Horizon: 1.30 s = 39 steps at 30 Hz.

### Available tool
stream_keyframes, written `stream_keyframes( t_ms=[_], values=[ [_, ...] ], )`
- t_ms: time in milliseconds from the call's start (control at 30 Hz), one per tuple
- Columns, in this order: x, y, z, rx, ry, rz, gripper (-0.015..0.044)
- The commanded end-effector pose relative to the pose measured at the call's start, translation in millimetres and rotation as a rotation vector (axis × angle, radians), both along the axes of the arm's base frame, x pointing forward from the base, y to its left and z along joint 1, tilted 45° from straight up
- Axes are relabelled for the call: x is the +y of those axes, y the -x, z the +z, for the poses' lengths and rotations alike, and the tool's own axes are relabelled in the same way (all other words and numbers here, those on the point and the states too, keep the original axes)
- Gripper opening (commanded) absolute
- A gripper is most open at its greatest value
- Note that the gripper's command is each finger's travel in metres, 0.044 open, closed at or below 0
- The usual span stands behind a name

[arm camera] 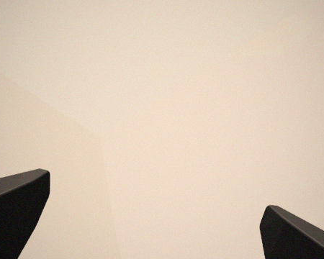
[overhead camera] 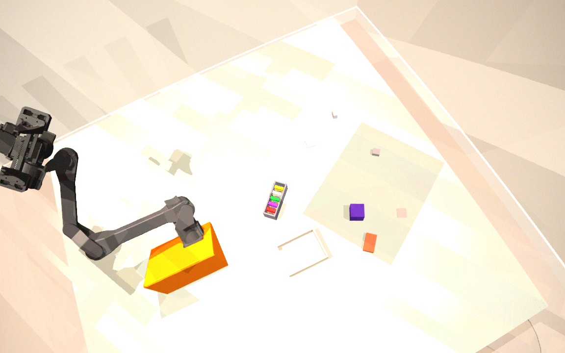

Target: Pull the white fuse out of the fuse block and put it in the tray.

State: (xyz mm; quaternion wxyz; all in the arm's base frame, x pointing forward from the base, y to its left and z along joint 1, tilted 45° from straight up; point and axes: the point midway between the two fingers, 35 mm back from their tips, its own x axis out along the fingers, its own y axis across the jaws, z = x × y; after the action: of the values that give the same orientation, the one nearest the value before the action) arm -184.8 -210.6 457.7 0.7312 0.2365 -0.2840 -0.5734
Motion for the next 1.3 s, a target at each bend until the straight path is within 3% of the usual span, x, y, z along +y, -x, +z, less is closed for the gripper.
stream_keyframes(
  t_ms=[0, 200, 400, 633, 833, 1000, 1267],
  values=[
    [0.4, -0.3, 0.9, 0.002, 0.003, -0.002, 0.0374],
    [18.8, -19.2, 38.6, 0.072, 0.131, -0.080, 0.0216],
    [51.2, -81.2, 94.6, 0.214, 0.348, -0.124, 0.0073],
    [89.9, -181.8, 134.6, 0.396, 0.598, -0.069, 0.0073],
    [118.2, -281.5, 137.1, 0.563, 0.770, 0.071, 0.0073],
    [134.8, -365.0, 114.1, 0.706, 0.854, 0.242, 0.0073],
    [136.8, -471.7, 42.5, 0.907, 0.816, 0.517, 0.0073]
  ],
)
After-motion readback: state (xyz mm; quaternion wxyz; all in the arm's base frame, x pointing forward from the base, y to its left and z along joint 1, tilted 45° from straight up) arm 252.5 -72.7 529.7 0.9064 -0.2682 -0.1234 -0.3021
